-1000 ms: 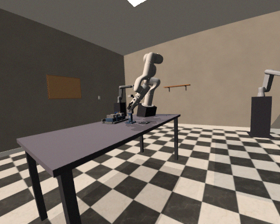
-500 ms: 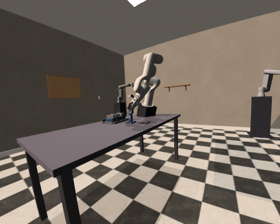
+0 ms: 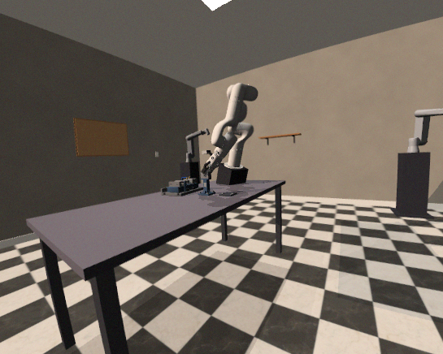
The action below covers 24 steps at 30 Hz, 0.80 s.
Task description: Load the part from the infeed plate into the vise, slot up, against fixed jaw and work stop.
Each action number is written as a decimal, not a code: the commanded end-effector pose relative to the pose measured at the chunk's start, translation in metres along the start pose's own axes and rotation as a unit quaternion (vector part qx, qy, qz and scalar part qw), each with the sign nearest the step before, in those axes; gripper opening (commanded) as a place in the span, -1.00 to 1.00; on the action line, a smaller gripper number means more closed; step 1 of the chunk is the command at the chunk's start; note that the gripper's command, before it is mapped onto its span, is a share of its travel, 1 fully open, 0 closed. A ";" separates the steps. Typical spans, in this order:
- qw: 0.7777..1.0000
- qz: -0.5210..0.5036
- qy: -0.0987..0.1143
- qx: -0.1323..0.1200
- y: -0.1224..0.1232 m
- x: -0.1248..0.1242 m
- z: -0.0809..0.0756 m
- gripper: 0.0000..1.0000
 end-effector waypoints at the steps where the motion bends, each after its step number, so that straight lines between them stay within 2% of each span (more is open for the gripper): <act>1: 1.000 0.000 -0.001 -0.006 -0.001 -0.001 -0.001 0.78; 9: 1.000 0.001 -0.002 -0.018 -0.002 -0.001 -0.001 0.78; 24: 0.998 0.000 -0.006 -0.062 -0.007 0.000 0.000 0.78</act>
Point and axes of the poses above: the point where the finger pads meet when closed, its own z axis out along the fingers, its own x axis across the jaws, y = z × x, the point moved 4 cm from there along -z, back along the fingers, and after that the axes turned 5 degrees about -z, right-handed, at the moved point
